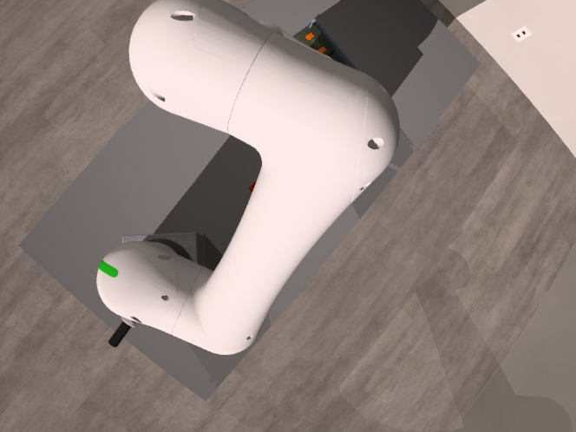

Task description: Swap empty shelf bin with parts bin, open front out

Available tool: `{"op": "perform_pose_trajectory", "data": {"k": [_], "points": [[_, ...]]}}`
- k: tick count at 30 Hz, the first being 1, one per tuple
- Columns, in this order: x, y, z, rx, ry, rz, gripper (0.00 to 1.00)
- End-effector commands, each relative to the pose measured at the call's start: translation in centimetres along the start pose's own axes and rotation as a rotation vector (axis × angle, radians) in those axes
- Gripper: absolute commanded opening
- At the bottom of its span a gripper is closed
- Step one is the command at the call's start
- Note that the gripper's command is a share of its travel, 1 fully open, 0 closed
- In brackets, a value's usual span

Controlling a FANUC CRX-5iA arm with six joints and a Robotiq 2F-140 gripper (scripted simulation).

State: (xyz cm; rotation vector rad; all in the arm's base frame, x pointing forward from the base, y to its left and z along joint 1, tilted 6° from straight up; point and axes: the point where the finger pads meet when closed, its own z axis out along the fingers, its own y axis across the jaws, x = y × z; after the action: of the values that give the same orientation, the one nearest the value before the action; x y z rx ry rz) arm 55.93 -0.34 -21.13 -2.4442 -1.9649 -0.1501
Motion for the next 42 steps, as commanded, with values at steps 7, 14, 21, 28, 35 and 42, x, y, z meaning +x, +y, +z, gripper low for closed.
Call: {"op": "perform_pose_trajectory", "data": {"k": [7,14,21,28,35,42], "points": [[0.0,0.1,-0.1,-0.001,0.000,0.000,0.10],[0.0,0.1,-0.1,-0.001,0.000,0.000,0.10],[0.0,0.1,-0.7,-0.001,0.000,0.000,0.10],[0.0,0.1,-1.3,-0.001,0.000,0.000,0.10],[0.0,0.1,-1.9,-0.001,0.000,0.000,0.10],[0.0,0.1,-2.0,-0.001,0.000,0.000,0.10]]}}
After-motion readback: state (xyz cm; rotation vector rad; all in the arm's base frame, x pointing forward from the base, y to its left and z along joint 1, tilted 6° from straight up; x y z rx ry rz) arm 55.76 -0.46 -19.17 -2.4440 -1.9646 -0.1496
